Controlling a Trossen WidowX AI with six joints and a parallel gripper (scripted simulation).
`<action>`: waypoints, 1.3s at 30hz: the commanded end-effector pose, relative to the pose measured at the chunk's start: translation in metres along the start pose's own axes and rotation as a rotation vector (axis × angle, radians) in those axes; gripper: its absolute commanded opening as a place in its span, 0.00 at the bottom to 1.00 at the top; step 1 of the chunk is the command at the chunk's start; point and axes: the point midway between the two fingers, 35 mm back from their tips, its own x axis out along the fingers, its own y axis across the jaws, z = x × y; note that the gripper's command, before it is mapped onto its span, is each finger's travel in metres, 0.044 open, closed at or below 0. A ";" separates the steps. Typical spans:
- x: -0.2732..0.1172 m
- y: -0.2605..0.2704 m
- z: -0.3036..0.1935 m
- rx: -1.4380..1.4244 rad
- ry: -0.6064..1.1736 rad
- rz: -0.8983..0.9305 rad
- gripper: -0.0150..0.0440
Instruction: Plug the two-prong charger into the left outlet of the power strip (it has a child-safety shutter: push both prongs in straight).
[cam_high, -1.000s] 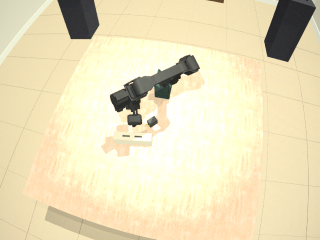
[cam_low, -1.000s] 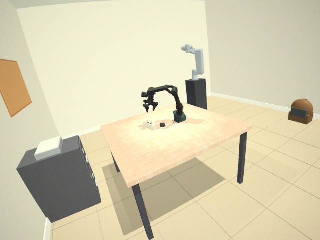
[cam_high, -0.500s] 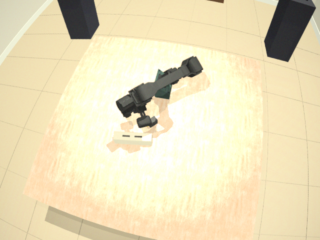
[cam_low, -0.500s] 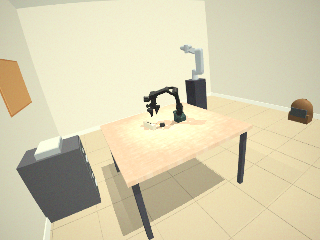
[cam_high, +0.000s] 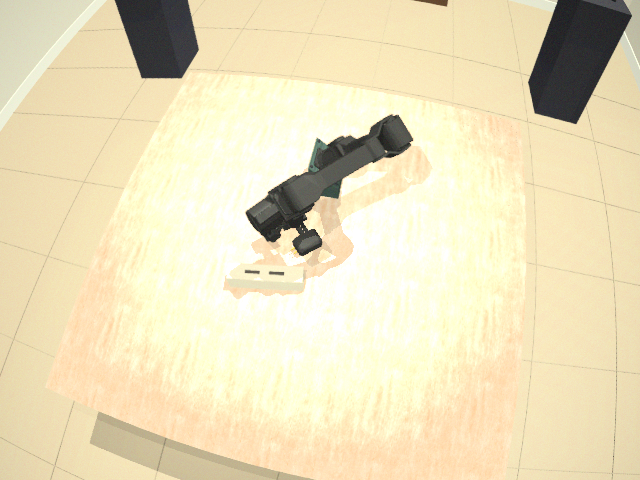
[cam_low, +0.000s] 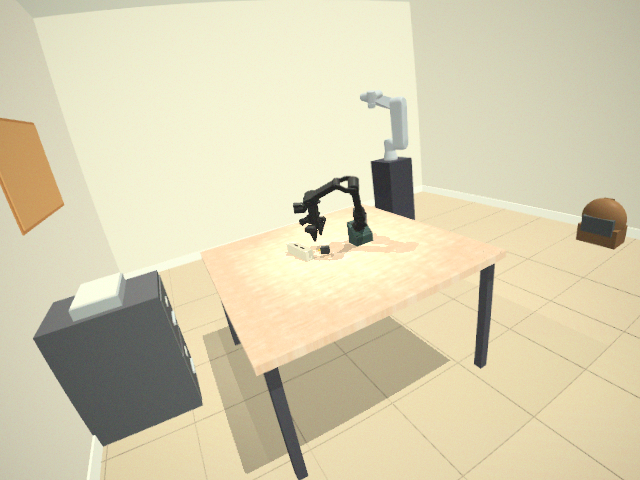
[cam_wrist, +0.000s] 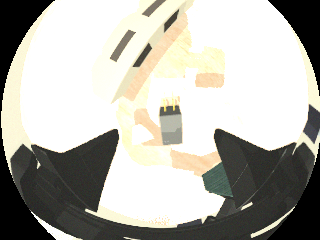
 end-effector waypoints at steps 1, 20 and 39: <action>0.009 -0.002 -0.011 -0.052 0.024 -0.006 1.00; 0.037 -0.008 -0.028 -0.114 0.060 -0.017 1.00; 0.063 -0.007 -0.027 -0.114 0.059 -0.017 1.00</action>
